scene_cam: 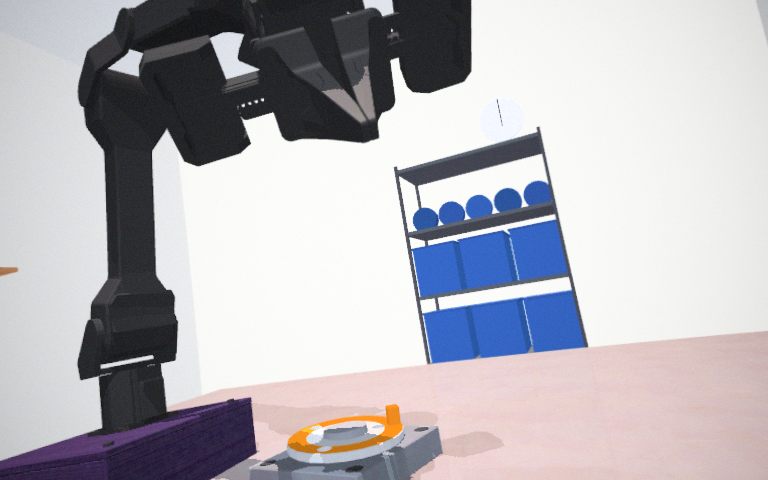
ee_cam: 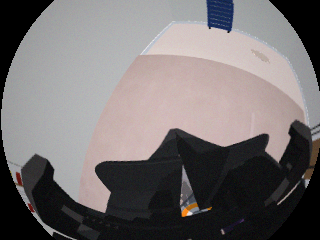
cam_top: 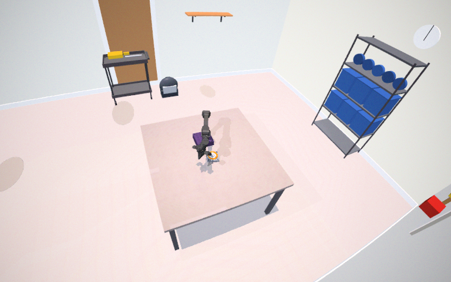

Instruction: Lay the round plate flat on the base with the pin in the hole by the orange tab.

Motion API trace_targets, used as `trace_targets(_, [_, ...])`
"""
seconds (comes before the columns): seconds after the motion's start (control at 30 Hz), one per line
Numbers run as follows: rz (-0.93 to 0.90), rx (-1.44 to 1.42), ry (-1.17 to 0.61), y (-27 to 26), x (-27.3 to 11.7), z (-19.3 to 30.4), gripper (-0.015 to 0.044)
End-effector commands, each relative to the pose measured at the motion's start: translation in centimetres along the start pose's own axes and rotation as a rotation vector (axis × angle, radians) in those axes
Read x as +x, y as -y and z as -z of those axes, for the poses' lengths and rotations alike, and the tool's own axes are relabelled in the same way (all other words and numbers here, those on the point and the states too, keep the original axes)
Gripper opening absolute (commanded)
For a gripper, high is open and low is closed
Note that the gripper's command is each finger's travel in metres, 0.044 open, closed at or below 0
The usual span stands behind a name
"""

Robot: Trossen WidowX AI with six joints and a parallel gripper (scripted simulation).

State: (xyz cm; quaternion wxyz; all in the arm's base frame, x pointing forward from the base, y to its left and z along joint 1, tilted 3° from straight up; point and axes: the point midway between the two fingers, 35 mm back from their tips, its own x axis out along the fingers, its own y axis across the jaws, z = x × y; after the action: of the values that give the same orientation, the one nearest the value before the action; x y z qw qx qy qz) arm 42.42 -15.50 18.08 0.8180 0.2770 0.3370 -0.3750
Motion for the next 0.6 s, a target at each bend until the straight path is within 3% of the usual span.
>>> trace_targets(0.0, [-0.028,-0.327,-0.22,-1.4,0.3,7.6,0.0])
trace_targets(0.33, [-0.167,-1.016,-0.693,-0.2,-3.0,22.8,0.0])
trace_targets(0.57, [-0.188,-1.085,-0.746,0.0,-3.8,24.6,0.0])
